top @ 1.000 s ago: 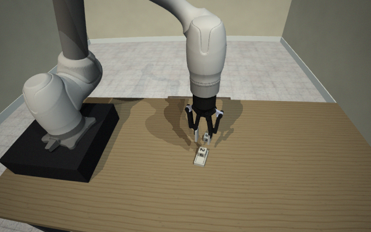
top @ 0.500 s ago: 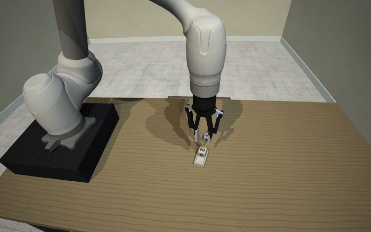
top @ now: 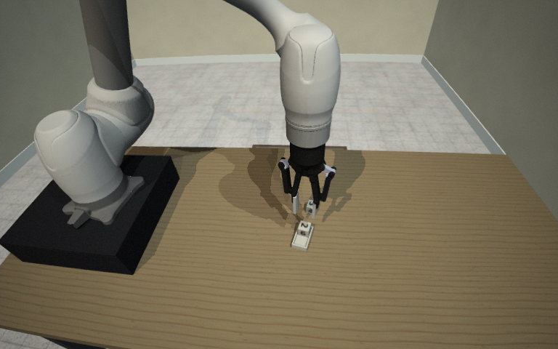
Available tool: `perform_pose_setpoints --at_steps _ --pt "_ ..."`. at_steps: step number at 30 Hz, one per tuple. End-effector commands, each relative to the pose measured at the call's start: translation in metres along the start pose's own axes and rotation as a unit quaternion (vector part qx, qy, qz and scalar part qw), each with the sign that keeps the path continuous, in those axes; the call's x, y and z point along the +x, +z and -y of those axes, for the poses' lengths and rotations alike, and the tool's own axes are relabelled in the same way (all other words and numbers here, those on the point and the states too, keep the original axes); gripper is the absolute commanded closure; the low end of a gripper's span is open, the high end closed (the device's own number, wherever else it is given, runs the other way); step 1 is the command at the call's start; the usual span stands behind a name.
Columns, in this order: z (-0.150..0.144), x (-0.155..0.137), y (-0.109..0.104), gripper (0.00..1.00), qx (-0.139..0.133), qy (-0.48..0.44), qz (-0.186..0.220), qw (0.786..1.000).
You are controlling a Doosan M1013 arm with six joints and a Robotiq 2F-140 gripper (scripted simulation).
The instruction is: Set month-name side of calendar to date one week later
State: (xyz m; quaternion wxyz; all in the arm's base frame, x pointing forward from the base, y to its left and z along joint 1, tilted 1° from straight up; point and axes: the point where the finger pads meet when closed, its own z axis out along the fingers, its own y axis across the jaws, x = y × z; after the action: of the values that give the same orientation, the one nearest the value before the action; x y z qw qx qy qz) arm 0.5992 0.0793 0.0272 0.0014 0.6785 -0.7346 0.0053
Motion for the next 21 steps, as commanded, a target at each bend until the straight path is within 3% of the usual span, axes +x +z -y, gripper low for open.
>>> perform_pose_setpoints --at_steps 1,21 --pt "0.000 0.000 0.001 0.64 0.000 0.000 0.000 1.000" --pt "0.000 0.000 0.025 0.64 0.000 0.000 0.000 1.000"
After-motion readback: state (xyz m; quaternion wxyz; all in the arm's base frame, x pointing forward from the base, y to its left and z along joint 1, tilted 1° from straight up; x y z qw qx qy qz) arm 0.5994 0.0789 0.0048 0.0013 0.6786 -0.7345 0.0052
